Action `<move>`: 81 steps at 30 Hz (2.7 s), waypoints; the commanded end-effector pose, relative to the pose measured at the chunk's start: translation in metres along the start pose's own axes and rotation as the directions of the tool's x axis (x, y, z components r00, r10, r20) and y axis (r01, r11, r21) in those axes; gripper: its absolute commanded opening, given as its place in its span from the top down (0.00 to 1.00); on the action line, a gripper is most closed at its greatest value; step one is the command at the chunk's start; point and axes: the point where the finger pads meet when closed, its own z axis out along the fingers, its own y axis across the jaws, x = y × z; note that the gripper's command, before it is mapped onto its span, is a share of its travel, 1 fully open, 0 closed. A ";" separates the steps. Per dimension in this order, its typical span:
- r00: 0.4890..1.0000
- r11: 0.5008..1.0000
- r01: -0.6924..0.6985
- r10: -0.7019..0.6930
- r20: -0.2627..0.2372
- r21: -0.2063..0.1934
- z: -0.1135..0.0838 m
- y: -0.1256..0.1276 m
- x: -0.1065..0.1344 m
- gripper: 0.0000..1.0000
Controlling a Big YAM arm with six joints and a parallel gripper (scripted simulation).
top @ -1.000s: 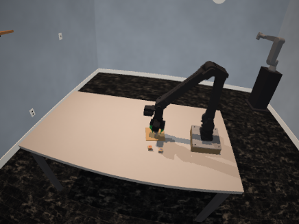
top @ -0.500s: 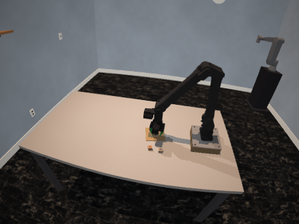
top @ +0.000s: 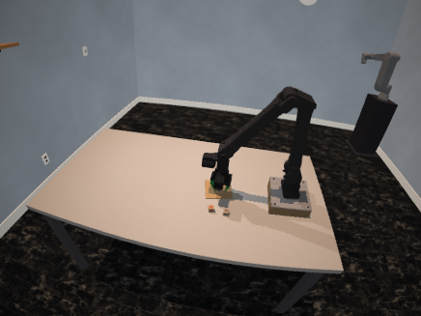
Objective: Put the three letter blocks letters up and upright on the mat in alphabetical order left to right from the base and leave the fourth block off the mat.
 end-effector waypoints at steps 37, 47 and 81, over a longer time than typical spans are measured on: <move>1.000 1.000 0.003 -0.003 0.006 0.021 0.000 -0.008 -0.005 0.80; 1.000 1.000 0.003 -0.003 0.006 0.021 0.000 -0.008 -0.005 0.80; 1.000 1.000 0.004 -0.004 0.005 0.001 -0.102 -0.005 0.000 0.80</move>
